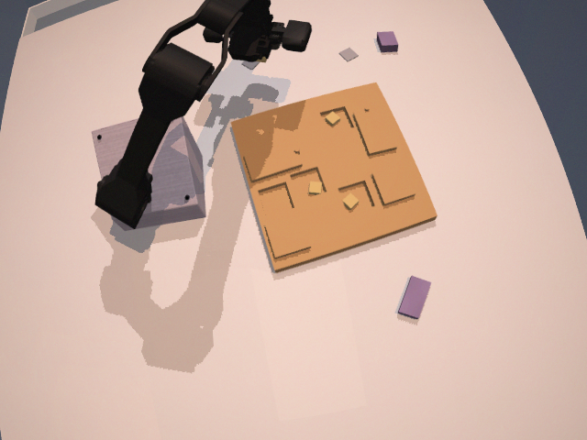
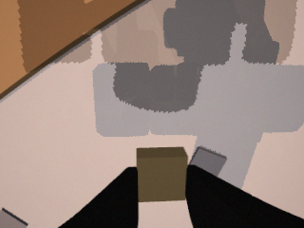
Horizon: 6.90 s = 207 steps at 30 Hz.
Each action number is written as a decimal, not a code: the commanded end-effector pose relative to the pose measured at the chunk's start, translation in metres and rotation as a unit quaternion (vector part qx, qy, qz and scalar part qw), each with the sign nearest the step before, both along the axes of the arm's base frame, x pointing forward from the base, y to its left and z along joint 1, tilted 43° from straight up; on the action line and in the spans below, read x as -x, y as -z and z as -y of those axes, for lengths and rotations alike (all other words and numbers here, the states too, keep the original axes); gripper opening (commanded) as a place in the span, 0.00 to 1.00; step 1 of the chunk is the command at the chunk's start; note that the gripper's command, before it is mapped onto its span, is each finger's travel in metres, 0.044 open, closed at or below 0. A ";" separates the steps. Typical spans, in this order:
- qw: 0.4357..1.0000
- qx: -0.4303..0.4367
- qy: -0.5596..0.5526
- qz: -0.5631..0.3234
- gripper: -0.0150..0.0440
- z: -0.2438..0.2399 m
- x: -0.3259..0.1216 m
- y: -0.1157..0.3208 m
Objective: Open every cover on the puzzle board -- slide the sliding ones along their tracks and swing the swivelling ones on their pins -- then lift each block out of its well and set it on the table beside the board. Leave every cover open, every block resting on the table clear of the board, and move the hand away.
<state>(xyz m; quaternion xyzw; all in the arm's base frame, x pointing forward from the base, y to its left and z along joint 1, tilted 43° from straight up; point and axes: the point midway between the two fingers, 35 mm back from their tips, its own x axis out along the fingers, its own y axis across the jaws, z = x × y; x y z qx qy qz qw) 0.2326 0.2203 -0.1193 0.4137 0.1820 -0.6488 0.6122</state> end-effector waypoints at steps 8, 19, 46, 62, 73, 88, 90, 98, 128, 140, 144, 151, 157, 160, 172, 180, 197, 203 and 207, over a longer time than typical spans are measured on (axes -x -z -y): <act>1.000 0.004 0.000 -0.003 0.39 0.014 -0.002 0.017; 1.000 0.005 -0.001 -0.002 0.39 0.026 -0.004 0.031; 1.000 0.006 0.000 -0.002 0.39 0.056 -0.007 0.063; 1.000 0.007 0.000 -0.002 0.39 0.067 -0.006 0.073; 1.000 0.003 0.004 0.001 0.88 0.064 -0.008 0.072; 1.000 0.003 0.000 -0.002 1.00 0.037 -0.005 0.043; 1.000 0.004 0.000 -0.002 1.00 0.033 -0.004 0.038; 1.000 0.005 0.000 -0.003 1.00 0.017 0.000 0.018; 0.902 0.034 -0.330 -0.276 0.25 0.096 -0.067 -0.077; 0.667 0.069 -0.567 -0.479 0.25 0.139 -0.077 -0.112; 0.522 0.080 -0.647 -0.550 0.25 0.152 -0.077 -0.121; 0.333 0.089 -0.712 -0.612 0.25 0.169 -0.077 -0.134; 0.201 0.092 -0.738 -0.638 0.25 0.180 -0.076 -0.141; 0.133 0.092 -0.746 -0.646 0.25 0.184 -0.076 -0.144; -0.060 0.090 -0.749 -0.654 0.25 0.196 -0.074 -0.152; -0.060 0.090 -0.749 -0.654 0.25 0.196 -0.075 -0.152; -0.060 0.090 -0.749 -0.654 0.25 0.211 -0.080 -0.133; -0.060 0.090 -0.748 -0.655 0.25 0.228 -0.080 -0.115; -0.060 0.090 -0.748 -0.655 0.25 0.228 -0.081 -0.114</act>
